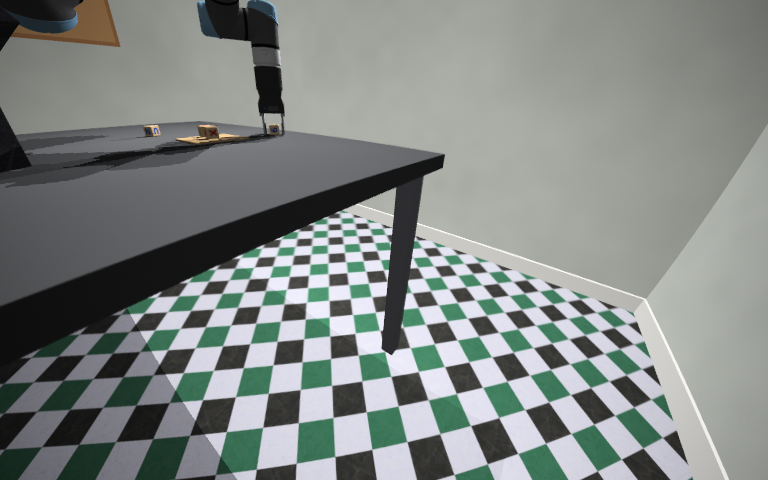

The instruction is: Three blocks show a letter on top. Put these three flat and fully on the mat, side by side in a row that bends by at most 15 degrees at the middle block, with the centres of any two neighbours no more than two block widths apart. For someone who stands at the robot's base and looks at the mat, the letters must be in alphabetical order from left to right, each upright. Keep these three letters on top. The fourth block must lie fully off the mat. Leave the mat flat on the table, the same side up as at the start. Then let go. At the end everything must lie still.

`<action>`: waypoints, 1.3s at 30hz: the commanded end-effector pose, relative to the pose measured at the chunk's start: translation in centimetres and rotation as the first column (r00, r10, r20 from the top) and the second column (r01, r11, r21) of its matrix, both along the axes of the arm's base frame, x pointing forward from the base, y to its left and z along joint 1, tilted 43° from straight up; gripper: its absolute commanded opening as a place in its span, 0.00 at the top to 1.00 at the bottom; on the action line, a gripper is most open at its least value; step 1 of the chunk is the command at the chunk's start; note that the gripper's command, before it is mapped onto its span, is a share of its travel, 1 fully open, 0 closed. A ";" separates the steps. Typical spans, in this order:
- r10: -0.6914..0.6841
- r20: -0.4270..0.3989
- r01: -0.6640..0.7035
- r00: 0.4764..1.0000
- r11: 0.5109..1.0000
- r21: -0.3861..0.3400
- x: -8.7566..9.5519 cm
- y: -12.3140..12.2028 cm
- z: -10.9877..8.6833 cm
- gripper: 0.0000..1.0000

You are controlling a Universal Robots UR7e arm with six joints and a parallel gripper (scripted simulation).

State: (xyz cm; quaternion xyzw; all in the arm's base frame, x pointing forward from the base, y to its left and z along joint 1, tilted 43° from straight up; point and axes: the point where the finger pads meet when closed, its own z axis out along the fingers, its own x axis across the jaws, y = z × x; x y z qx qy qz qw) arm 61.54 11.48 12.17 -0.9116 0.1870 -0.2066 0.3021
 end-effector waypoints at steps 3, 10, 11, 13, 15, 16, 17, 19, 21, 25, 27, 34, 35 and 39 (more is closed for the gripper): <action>0.000 0.001 0.000 1.000 1.000 0.000 0.0 0.0 0.1 0.13; 0.000 0.001 0.000 1.000 1.000 0.000 0.0 0.0 0.1 0.13; 0.000 0.001 0.000 1.000 1.000 0.000 0.0 0.0 0.1 0.13; 0.000 0.001 0.000 1.000 1.000 0.000 0.0 0.0 0.1 0.13; 0.000 0.001 0.000 1.000 1.000 0.000 0.0 0.0 0.1 0.13; 0.000 0.001 0.000 1.000 1.000 0.000 0.0 0.0 0.1 0.13; 0.000 0.001 0.000 1.000 1.000 0.000 0.0 0.0 0.1 0.43; 0.000 0.001 0.000 1.000 1.000 0.000 0.0 0.0 0.1 0.43; 0.000 0.001 0.000 1.000 1.000 0.000 0.0 0.0 0.1 0.43; 0.000 0.001 0.000 1.000 1.000 0.000 0.0 0.0 0.1 0.43; 0.000 0.001 0.000 1.000 1.000 0.000 0.0 0.0 0.1 0.43; 0.000 0.001 0.000 1.000 1.000 0.000 0.0 0.0 0.1 0.43; 0.000 0.001 0.000 1.000 1.000 0.000 0.0 0.0 0.1 0.43; 0.000 0.001 0.000 1.000 1.000 0.000 0.0 0.0 0.1 0.43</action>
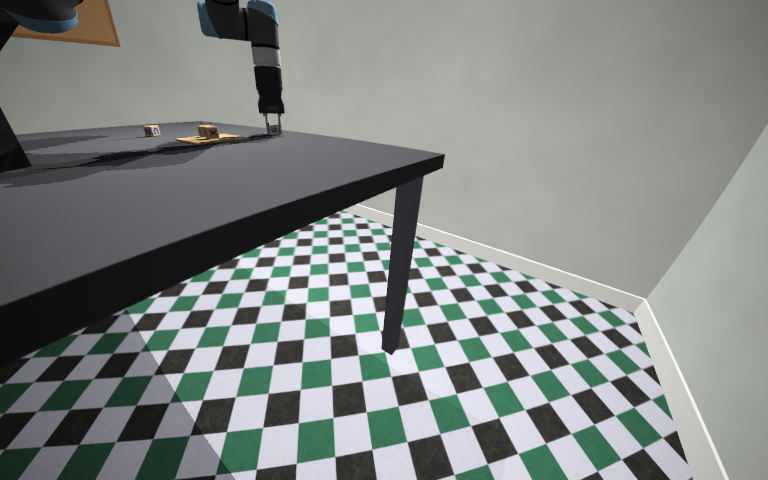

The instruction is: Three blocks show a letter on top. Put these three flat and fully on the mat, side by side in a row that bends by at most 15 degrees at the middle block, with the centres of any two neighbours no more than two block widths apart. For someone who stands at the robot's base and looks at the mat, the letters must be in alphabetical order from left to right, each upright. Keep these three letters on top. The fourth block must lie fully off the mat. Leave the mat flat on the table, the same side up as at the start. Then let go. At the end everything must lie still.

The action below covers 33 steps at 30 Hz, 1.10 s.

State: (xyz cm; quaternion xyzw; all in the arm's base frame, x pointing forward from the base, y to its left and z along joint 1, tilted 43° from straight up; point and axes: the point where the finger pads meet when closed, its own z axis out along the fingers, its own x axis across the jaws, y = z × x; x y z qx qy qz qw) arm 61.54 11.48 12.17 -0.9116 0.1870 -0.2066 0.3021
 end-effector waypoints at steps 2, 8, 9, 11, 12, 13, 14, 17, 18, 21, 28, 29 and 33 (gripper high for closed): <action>0.000 0.001 0.000 1.000 1.000 0.000 0.0 0.0 0.1 0.43; 0.000 0.001 0.000 1.000 1.000 0.000 0.0 0.0 0.1 0.43; 0.000 0.001 0.000 1.000 1.000 0.000 0.0 0.0 0.1 0.43; 0.000 0.001 0.000 1.000 1.000 0.000 0.0 0.0 0.1 0.43; 0.000 0.001 0.000 1.000 1.000 0.000 0.0 0.0 0.1 0.43; 0.000 0.001 0.000 1.000 1.000 0.000 0.0 0.0 0.1 0.43; 0.000 0.001 0.000 1.000 1.000 0.000 0.0 -0.1 0.1 0.43; 0.000 0.001 0.000 1.000 1.000 0.000 -0.2 -0.2 0.4 0.43; 0.000 0.001 0.000 1.000 1.000 0.000 -0.3 -0.3 0.5 0.43; 0.000 0.001 0.000 1.000 1.000 0.000 -0.4 -0.4 0.7 0.43; 0.000 0.001 0.000 1.000 1.000 0.000 -1.9 -1.8 2.9 0.43; 0.000 0.001 0.000 1.000 1.000 0.000 -2.1 -2.1 3.3 0.43; 0.000 0.001 0.000 1.000 1.000 0.000 -3.2 -3.1 4.8 0.43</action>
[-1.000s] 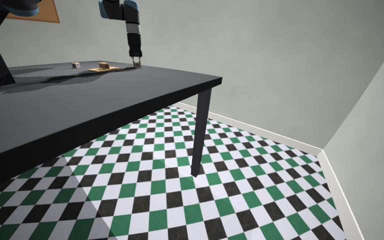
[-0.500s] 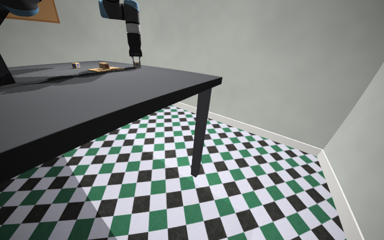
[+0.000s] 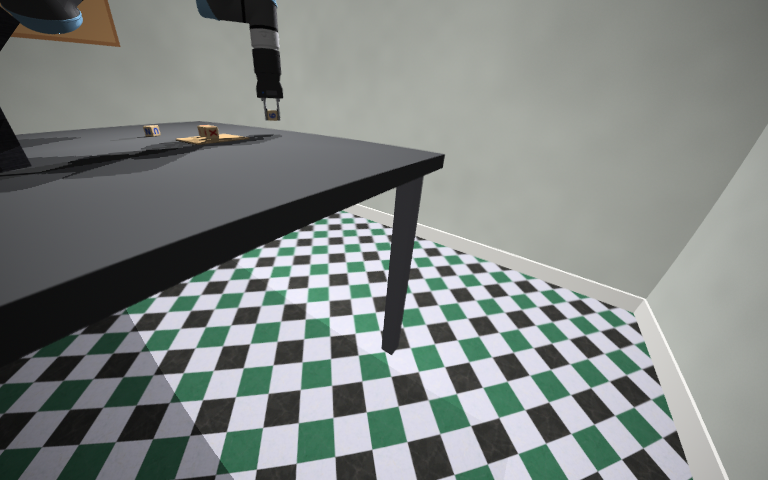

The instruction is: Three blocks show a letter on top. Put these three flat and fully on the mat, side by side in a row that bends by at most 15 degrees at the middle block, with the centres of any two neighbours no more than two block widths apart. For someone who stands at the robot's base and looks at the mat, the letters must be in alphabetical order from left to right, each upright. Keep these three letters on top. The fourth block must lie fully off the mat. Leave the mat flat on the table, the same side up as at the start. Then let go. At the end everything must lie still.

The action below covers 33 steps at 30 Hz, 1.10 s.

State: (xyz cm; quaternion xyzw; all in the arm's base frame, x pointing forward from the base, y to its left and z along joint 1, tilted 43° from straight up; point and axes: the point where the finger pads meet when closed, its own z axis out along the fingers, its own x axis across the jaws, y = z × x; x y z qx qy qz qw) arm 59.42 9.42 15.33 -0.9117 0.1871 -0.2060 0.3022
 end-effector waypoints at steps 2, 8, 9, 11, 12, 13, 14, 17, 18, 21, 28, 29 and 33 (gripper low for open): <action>-0.001 0.002 0.001 1.000 1.000 -0.001 -1.6 -1.5 2.4 0.43; -0.001 0.002 0.001 1.000 1.000 -0.001 -2.3 -2.3 3.6 0.43; -0.001 0.002 0.001 1.000 1.000 -0.001 -2.4 -2.4 3.8 0.43; -0.001 0.002 0.001 1.000 1.000 -0.001 -2.6 -2.6 4.0 0.43; -0.001 0.002 0.001 1.000 1.000 -0.001 -2.7 -2.6 4.1 0.43; -0.001 0.002 0.001 1.000 1.000 -0.001 -2.7 -2.7 4.2 0.43; -0.001 0.002 0.001 1.000 1.000 -0.001 -2.8 -2.7 4.2 0.43; -0.001 0.002 0.001 1.000 1.000 -0.001 -2.8 -2.7 4.2 0.43; -0.001 0.002 0.001 1.000 1.000 -0.001 -2.8 -2.7 4.2 0.43; -0.001 0.002 0.001 1.000 1.000 -0.001 -2.8 -2.7 4.2 0.43; 0.002 0.004 -0.002 1.000 1.000 -0.003 -2.9 -2.8 4.1 0.43; 0.005 0.005 -0.005 1.000 1.000 -0.005 -3.0 -2.8 4.0 0.43; 0.027 0.017 -0.027 0.999 0.999 -0.022 -3.8 -3.3 3.3 0.43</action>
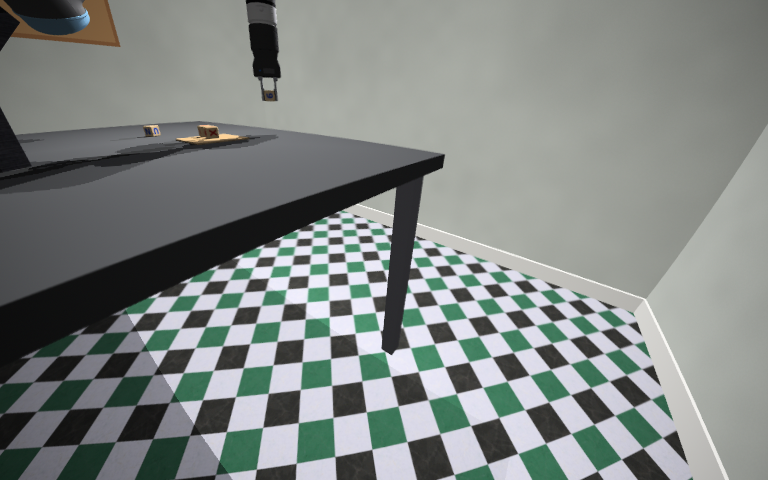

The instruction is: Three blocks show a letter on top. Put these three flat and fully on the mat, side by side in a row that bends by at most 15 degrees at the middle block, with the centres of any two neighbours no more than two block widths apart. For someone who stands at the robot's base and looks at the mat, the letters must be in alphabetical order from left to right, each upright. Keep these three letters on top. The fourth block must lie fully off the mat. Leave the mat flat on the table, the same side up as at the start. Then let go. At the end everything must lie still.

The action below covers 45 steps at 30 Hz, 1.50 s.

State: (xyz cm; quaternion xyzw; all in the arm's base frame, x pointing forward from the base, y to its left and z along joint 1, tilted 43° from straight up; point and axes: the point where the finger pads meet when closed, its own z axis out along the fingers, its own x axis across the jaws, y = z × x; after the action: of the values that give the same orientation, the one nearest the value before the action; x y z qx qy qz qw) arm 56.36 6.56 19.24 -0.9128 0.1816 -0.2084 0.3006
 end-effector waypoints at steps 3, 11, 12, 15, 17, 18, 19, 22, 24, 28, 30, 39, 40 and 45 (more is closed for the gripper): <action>0.049 0.027 -0.048 0.998 0.998 -0.038 -1.8 -1.1 -1.7 0.43; 0.141 0.072 -0.133 0.987 0.986 -0.104 -5.3 -2.6 -4.6 0.43; 0.159 0.081 -0.149 0.984 0.982 -0.117 -5.9 -2.8 -5.1 0.43; 0.214 0.107 -0.197 0.971 0.968 -0.156 -8.0 -3.4 -6.8 0.43; 0.251 0.123 -0.226 0.960 0.957 -0.182 -9.3 -3.6 -7.8 0.43; 0.268 0.131 -0.240 0.954 0.951 -0.195 -10.0 -3.7 -8.3 0.43; 0.285 0.139 -0.253 0.949 0.945 -0.207 -10.6 -3.8 -8.7 0.43; 0.315 0.153 -0.277 0.937 0.933 -0.229 -11.7 -3.9 -9.6 0.43; 0.329 0.159 -0.287 0.931 0.928 -0.239 -12.3 -3.9 -10.0 0.43; 0.371 0.178 -0.317 0.911 0.909 -0.271 -13.8 -3.8 -11.1 0.43; 0.385 0.184 -0.326 0.905 0.902 -0.282 -14.3 -3.8 -11.5 0.43; 0.398 0.190 -0.336 0.897 0.895 -0.293 -14.8 -3.8 -11.8 0.43; 0.398 0.190 -0.336 0.897 0.895 -0.293 -14.8 -3.8 -11.8 0.43; 0.398 0.190 -0.336 0.897 0.895 -0.293 -14.8 -3.8 -11.8 0.43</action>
State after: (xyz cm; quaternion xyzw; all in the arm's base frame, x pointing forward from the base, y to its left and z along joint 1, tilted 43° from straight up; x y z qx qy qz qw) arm 41.54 2.83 7.40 -0.9285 -0.0612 -0.2795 0.2366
